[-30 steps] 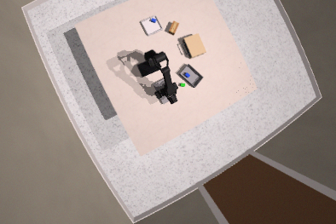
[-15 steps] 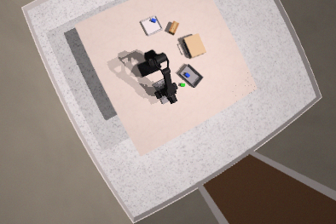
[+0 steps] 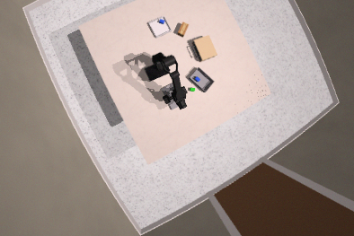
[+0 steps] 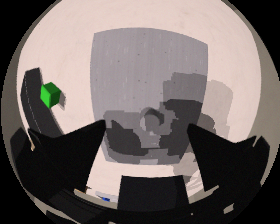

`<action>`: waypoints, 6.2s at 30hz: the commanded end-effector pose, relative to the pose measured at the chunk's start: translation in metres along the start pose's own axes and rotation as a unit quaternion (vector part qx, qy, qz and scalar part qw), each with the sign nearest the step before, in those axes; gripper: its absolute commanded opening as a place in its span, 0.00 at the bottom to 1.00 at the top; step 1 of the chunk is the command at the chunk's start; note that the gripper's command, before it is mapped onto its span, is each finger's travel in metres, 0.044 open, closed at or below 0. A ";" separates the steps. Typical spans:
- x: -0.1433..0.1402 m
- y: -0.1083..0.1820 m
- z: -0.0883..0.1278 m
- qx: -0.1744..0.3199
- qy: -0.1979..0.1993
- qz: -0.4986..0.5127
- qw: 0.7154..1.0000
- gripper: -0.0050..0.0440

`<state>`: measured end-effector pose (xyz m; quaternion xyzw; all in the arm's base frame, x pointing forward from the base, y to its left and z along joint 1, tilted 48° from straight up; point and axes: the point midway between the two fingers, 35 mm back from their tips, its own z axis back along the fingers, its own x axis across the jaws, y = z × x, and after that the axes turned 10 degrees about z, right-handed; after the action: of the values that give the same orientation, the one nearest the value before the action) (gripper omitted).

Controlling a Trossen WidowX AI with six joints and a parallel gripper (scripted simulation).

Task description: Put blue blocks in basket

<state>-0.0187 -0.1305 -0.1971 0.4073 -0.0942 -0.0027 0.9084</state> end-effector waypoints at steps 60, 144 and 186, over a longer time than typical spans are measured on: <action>0.242 -0.013 0.084 -0.006 0.012 0.828 0.561 0.71; 0.242 -0.013 0.103 -0.006 0.012 0.828 0.561 0.10; 0.378 0.270 0.096 -0.005 0.013 0.900 0.436 0.10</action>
<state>0.3195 -0.0704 0.1097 0.0971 -0.3918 0.8125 0.4206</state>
